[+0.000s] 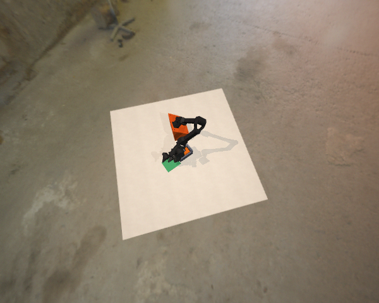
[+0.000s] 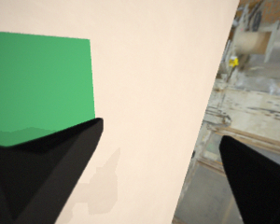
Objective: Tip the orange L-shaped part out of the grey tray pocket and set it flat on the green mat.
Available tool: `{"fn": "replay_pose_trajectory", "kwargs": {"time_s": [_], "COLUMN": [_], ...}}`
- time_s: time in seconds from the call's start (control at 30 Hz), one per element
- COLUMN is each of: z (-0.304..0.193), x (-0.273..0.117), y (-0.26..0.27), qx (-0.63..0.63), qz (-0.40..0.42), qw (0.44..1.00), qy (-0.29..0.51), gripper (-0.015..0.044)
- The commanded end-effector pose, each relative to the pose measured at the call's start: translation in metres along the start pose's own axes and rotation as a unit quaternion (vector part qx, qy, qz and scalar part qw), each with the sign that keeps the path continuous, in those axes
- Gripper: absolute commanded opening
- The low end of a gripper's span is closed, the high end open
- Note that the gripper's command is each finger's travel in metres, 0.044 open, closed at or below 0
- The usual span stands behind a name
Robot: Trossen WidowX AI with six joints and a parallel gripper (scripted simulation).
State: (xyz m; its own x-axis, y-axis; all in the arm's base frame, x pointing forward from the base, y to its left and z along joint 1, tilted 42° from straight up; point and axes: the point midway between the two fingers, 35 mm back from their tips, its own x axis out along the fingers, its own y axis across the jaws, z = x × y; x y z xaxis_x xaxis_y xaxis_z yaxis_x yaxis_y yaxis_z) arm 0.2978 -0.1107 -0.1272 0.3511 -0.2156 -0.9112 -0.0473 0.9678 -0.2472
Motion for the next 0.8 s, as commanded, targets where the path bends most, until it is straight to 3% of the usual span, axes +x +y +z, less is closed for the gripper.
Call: {"fn": "replay_pose_trajectory", "kwargs": {"time_s": [0.0,0.13,0.27,0.37,0.77], "z": [0.001,0.006,0.013,0.015,0.018], "x": [-0.001,-0.020,-0.067,-0.115,-0.222], "y": [0.001,0.019,0.048,0.069,0.100], "qx": [-0.002,-0.020,-0.038,-0.040,-0.014], "qz": [0.006,0.083,0.211,0.308,0.469], "qw": [1.000,0.996,0.976,0.950,0.882], "qy": [0.001,0.014,0.032,0.042,0.049], "gripper": [0.0374,0.0269,0.0180,0.0180,0.0180]}}
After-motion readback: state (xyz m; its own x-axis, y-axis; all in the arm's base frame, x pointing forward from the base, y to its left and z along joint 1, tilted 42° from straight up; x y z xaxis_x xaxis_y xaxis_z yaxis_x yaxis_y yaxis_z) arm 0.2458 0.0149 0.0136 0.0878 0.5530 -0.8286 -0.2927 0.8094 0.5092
